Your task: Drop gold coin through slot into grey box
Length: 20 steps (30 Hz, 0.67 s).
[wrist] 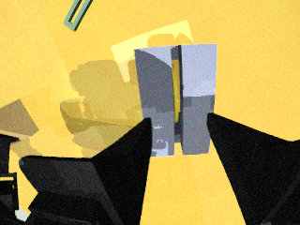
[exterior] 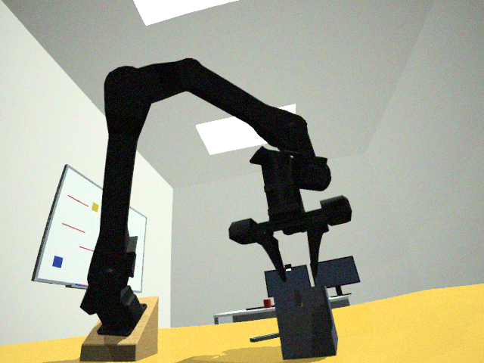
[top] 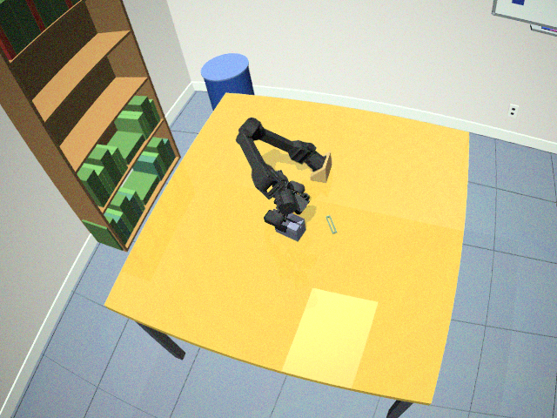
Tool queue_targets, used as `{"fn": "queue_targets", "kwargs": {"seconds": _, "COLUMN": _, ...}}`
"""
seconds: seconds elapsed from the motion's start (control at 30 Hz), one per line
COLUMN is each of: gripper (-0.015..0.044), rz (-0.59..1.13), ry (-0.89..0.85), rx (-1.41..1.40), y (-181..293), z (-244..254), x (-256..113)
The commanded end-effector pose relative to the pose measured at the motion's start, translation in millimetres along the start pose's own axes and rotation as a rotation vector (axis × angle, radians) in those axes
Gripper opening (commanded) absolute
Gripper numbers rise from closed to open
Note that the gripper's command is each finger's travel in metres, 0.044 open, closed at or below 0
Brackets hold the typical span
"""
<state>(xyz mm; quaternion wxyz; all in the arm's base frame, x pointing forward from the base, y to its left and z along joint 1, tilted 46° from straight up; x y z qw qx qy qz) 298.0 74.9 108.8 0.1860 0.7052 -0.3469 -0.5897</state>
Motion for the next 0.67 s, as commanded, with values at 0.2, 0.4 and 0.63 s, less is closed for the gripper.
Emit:
{"fn": "queue_targets", "kwargs": {"seconds": 0.2, "gripper": 0.044, "rz": -0.004, "ry": 0.004, "rx": 0.006, "y": -0.3, "z": 0.4, "x": -31.7}}
{"fn": "queue_targets", "kwargs": {"seconds": 0.4, "gripper": 0.044, "rz": 0.002, "ry": 0.001, "rx": 0.001, "y": 2.1, "z": 2.5, "x": -58.5}}
{"fn": "queue_targets", "kwargs": {"seconds": 0.63, "gripper": 0.044, "rz": 0.002, "ry": 0.001, "rx": 0.001, "y": 2.1, "z": 2.5, "x": -58.5}}
Point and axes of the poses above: the point midway between the two fingers, 35 mm back from their tips, its own x axis out along the fingers, its own z axis across the jaws, y = z × x, the point moved 4 cm from there along -x, back along the fingers, and after that the axes turned 4 degrees about x, right-handed, at the moved point
